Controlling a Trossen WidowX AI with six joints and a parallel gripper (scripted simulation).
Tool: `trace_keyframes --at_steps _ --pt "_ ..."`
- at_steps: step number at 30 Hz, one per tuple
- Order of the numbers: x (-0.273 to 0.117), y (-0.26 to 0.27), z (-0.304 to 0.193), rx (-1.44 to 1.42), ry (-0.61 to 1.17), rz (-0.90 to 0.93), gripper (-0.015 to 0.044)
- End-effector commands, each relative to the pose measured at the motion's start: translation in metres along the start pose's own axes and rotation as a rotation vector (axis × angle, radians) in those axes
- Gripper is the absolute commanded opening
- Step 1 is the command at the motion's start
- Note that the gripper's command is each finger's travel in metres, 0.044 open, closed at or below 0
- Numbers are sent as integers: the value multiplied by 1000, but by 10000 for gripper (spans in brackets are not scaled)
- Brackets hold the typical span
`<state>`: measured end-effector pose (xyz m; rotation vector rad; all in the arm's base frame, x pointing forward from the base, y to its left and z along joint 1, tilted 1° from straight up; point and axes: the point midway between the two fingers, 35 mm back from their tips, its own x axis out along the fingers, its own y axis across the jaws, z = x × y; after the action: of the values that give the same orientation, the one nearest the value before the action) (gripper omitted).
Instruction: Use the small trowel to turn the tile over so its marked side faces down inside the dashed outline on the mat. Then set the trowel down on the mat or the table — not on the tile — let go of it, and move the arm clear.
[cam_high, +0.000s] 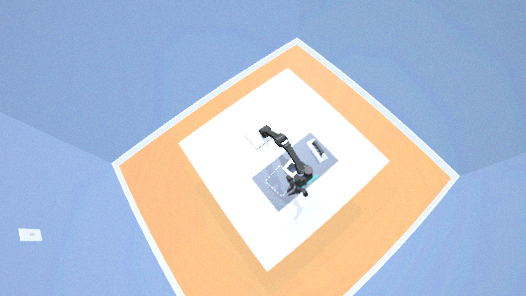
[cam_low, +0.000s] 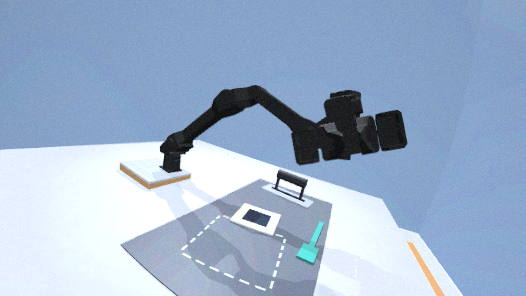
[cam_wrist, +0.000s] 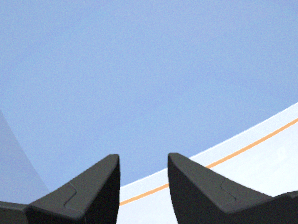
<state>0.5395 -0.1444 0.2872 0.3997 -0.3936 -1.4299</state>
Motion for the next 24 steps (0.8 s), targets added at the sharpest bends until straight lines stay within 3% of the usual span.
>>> trace_keyframes --at_steps 1,10,14,24 --pt "0 0 0 0 0 0 100" --pt "0 0 0 0 0 0 100" --pt "0 0 0 0 0 0 0" --pt "0 0 0 0 0 0 0"
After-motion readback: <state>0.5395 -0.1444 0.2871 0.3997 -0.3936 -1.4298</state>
